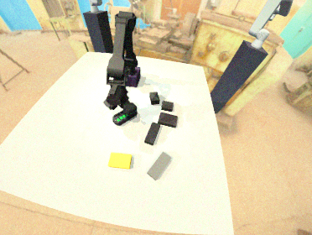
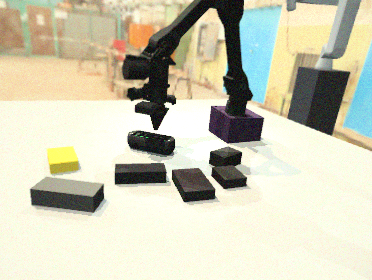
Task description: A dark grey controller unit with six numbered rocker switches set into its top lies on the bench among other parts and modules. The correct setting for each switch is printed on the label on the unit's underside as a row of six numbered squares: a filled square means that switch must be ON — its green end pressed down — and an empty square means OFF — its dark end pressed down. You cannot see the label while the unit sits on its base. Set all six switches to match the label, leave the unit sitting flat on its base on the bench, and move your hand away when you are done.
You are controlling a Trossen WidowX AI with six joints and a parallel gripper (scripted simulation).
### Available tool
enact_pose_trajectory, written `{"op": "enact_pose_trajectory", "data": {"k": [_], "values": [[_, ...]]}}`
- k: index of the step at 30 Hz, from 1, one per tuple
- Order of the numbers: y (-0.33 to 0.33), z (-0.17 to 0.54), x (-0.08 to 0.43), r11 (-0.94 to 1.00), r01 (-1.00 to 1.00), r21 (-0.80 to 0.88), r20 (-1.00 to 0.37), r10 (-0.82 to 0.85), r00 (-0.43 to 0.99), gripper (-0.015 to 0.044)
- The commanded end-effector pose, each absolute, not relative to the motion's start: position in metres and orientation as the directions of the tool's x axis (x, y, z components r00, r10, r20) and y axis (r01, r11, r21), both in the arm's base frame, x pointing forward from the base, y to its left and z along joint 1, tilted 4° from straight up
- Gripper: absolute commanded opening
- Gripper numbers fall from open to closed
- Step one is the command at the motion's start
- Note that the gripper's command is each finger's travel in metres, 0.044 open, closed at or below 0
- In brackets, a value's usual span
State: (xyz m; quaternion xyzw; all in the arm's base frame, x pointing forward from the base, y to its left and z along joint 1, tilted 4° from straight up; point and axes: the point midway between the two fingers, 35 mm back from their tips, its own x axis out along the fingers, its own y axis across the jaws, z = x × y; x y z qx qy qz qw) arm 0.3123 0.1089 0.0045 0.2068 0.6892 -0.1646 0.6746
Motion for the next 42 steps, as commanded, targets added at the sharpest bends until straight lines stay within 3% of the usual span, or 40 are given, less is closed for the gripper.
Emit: {"op": "enact_pose_trajectory", "data": {"k": [1, 25, 30, 42], "values": [[0.109, -0.002, 0.312, 0.858, 0.512, 0.05, -0.998, 0.064, -0.01, 0.0], [0.111, -0.022, 0.312, 0.857, 0.513, 0.05, -0.998, 0.067, -0.014, 0.0], [0.108, 0.02, 0.313, 0.857, 0.512, 0.05, -0.998, 0.067, -0.014, 0.0], [0.115, 0.022, 0.339, 0.857, 0.513, 0.052, -0.998, 0.067, -0.012, 0.0]]}}
